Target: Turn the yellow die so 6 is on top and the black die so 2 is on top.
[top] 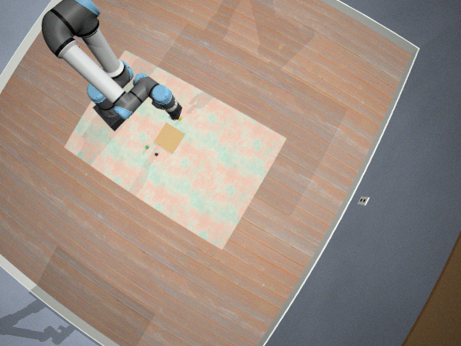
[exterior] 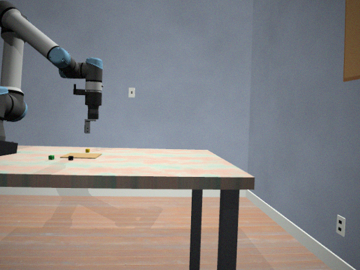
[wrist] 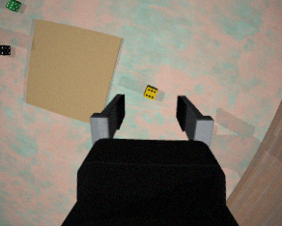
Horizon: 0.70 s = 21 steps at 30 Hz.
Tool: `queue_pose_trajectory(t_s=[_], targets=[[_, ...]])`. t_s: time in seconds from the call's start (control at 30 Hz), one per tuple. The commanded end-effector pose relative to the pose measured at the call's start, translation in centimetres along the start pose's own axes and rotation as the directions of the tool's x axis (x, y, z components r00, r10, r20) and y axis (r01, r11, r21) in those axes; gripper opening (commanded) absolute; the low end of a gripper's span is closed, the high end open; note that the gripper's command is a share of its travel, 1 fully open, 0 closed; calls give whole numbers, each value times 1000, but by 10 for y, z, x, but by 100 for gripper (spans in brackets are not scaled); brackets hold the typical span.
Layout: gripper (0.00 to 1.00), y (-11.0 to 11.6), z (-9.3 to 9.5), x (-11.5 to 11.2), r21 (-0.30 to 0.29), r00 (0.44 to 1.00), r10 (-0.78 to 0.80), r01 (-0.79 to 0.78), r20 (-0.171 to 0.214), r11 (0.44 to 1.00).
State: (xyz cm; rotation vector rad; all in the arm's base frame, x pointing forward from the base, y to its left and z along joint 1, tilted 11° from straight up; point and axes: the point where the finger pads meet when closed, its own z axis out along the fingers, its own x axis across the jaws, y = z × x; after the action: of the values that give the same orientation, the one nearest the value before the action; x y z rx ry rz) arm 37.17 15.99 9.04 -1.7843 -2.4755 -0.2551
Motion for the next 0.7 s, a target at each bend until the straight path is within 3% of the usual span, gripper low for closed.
queue_pose_trajectory(t_s=[0.0,0.4,0.67], targets=[[100,0,6,-1,1,985,173,-173,-1,985],[100,3,13,-1,1,927,375,-375,-1,927],[100,3,14,-2,1,908,418,-418,-1,908]])
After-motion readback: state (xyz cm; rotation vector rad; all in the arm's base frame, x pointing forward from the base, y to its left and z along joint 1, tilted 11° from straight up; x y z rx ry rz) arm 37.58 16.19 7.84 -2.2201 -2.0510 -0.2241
